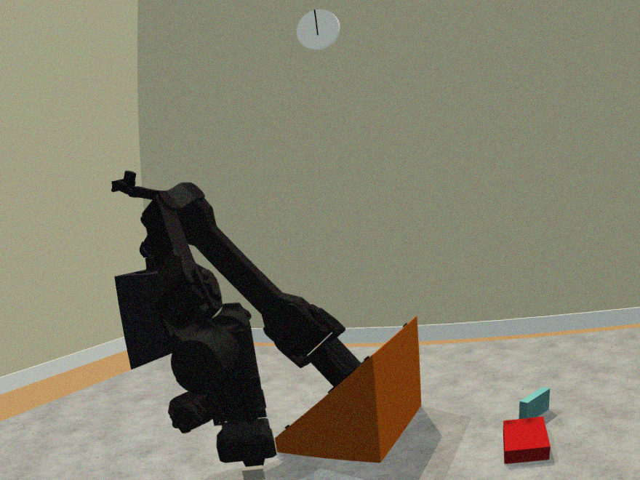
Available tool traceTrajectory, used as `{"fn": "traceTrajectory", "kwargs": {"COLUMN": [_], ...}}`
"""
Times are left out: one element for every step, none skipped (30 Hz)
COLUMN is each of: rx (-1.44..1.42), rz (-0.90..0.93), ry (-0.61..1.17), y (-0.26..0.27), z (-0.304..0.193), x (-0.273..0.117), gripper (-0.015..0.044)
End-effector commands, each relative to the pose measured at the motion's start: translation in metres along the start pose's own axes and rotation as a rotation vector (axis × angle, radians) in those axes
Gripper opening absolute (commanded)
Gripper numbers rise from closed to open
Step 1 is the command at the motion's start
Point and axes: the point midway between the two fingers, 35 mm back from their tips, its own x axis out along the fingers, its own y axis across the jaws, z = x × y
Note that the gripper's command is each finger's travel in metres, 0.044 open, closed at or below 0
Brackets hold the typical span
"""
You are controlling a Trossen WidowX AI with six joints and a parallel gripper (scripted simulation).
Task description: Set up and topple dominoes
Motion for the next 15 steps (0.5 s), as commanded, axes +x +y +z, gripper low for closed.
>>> {"fn": "traceTrajectory", "kwargs": {"rx": [0.004,0.004,0.004,0.004,0.004,0.005,0.005,0.005,0.005,0.005,0.005,0.005,0.005,0.005,0.005], "rz": [0.006,0.006,0.006,0.006,0.006,0.006,0.007,0.007,0.007,0.007,0.007,0.007,0.007,0.007,0.007], "ry": [-0.008,-0.008,-0.008,-0.008,-0.008,-0.008,-0.008,-0.008,-0.008,-0.008,-0.008,-0.008,-0.008,-0.008,-0.008], "y": [0.008,0.010,0.011,0.013,0.014,0.016,0.018,0.019,0.021,0.022,0.024,0.026,0.027,0.029,0.031], "z": [0.003,0.003,0.003,0.003,0.003,0.003,0.003,0.003,0.003,0.003,0.003,0.003,0.003,0.003,0.003], "x": [-0.001,-0.001,-0.001,-0.001,-0.001,-0.001,-0.001,-0.001,-0.001,-0.001,-0.001,-0.001,-0.001,-0.001,-0.001], "gripper": [0.0000,0.0000,0.0000,0.0000,0.0000,0.0000,0.0000,0.0000,0.0000,0.0000,0.0000,0.0000,0.0000,0.0000,0.0000]}}
